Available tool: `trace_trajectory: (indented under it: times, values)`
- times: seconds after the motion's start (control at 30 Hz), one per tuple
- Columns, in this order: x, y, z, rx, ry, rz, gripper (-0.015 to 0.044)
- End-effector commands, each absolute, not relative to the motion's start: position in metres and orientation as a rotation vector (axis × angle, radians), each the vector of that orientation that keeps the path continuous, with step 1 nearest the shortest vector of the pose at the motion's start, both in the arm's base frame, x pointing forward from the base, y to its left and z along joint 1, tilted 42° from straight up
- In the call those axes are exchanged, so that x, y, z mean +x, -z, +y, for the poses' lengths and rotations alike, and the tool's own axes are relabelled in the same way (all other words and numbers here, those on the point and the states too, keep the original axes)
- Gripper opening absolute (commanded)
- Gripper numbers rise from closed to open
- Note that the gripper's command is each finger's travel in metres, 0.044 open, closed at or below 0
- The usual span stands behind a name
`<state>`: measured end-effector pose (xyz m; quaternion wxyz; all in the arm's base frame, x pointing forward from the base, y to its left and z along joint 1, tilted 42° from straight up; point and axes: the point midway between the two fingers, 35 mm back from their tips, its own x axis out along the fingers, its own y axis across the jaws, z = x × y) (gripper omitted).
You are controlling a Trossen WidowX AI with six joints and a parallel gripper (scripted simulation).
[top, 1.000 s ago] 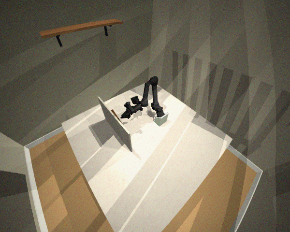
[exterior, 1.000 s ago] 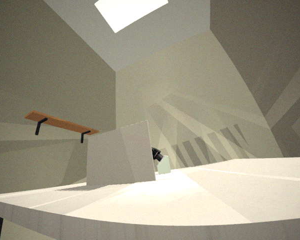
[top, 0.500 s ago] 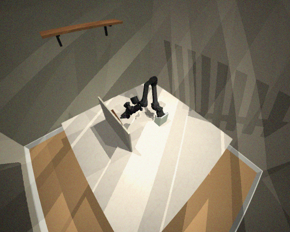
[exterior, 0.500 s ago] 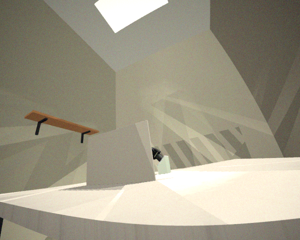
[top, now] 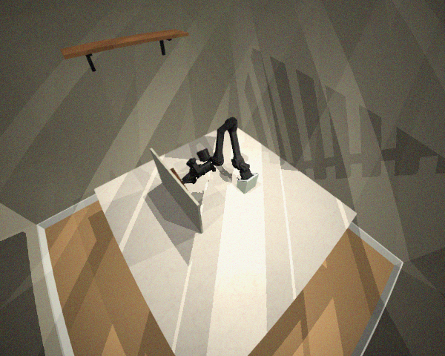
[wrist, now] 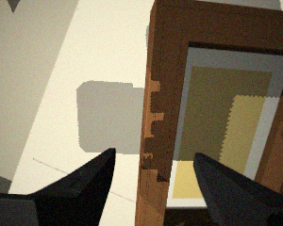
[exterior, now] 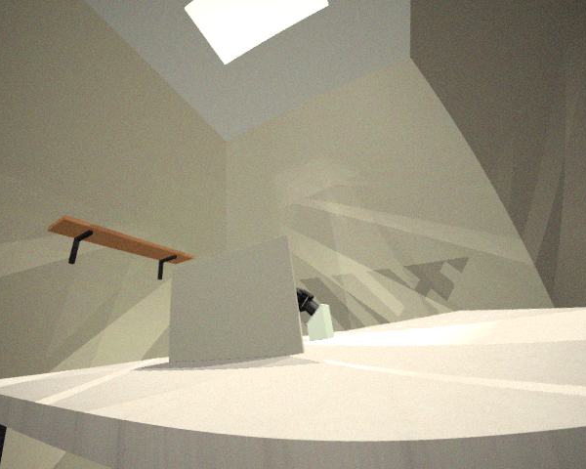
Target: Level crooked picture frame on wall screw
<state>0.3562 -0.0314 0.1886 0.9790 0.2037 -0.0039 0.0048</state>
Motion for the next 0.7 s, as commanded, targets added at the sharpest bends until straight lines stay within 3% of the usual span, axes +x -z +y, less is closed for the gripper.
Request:
trace_trajectory:
  times: [0.0,0.67]
  values:
    - [0.3640,-0.1894,-0.0318,0.414,-0.007,-0.011,0.0260]
    - [0.3730,-0.1887,-0.0315,0.414,-0.008,-0.012,0.0260]
